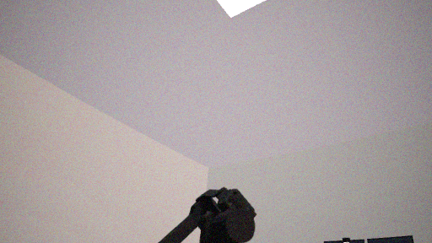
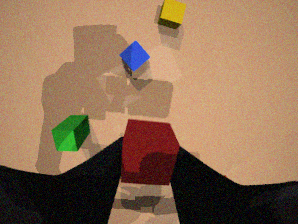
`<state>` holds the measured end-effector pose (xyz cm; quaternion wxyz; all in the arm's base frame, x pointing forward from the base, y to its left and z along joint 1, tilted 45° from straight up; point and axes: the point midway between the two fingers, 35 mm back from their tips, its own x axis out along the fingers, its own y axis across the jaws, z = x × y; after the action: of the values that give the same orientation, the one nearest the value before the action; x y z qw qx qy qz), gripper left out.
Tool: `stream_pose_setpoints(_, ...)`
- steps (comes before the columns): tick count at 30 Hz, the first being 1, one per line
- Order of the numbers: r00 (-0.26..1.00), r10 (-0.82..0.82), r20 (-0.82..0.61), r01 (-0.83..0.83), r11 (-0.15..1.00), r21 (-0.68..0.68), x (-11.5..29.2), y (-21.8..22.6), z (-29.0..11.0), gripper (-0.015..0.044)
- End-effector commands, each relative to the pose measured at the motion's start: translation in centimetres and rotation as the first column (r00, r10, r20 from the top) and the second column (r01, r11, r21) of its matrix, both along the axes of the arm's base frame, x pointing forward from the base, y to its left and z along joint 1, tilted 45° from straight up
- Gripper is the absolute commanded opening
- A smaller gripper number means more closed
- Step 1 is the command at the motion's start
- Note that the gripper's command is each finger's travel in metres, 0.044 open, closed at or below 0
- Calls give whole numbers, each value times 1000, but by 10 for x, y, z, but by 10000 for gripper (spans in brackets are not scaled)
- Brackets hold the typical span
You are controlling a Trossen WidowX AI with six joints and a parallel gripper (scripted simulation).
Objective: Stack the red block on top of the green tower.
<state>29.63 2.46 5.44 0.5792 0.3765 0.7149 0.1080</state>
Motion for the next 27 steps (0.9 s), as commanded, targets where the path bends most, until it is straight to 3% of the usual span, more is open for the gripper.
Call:
stream_pose_setpoints(1, 1000, 7, 17, -8, 1000, 8, 4, 23, 23, 0)
stream_pose_setpoints(12, 1000, -9, -13, 9, 998, 55, -1, 76, 72, 0)
stream_pose_setpoints(27, 1000, -9, -13, 9, 998, 56, -2, 100, 53, 0)
